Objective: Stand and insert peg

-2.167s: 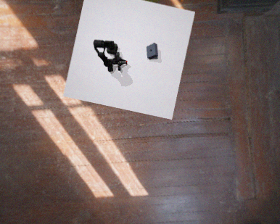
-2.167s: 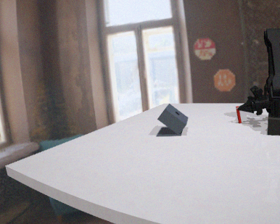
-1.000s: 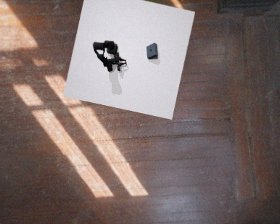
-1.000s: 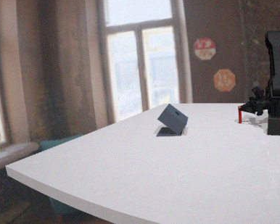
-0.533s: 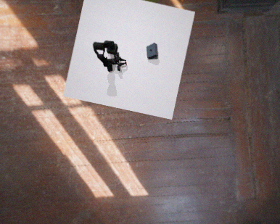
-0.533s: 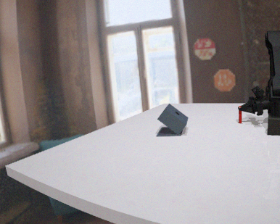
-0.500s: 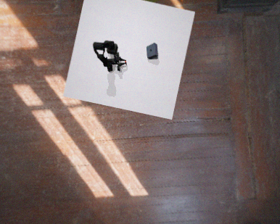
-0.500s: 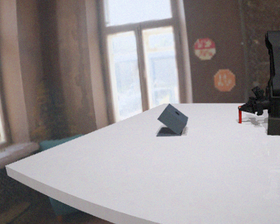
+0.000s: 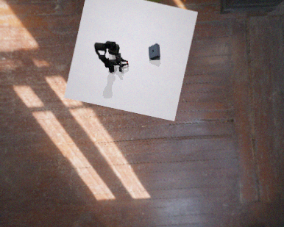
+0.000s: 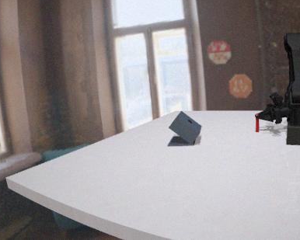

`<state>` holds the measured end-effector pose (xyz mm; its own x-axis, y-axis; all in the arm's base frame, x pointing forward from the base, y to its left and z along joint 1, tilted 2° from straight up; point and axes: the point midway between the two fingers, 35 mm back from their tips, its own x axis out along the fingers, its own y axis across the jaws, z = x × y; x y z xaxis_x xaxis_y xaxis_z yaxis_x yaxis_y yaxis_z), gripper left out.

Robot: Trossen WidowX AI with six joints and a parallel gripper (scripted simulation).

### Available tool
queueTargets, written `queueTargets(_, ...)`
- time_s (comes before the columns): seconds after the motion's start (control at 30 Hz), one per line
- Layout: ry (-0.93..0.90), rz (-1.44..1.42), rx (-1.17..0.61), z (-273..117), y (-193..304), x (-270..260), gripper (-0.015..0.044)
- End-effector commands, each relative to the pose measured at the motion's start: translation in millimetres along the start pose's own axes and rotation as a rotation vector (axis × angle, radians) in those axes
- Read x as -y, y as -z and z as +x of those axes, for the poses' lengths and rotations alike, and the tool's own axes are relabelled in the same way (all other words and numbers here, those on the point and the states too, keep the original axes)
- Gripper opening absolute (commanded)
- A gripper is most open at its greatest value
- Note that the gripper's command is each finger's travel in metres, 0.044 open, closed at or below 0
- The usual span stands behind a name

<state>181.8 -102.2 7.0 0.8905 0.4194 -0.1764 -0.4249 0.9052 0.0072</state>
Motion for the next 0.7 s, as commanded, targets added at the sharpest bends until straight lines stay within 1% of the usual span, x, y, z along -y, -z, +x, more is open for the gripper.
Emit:
queueTargets(0.0, -0.001, 0.001, -0.001, 0, 0, 0, 0.0156)
queueTargets(0.37, -0.001, 0.001, -0.001, 0, 0, 0, 0.044)
queueTargets(0.6, -0.001, 0.001, -0.001, 0, -2, 1, 0.044)
queueTargets(0.67, 0.0, 0.0, -0.001, -3, -15, 6, 0.044)
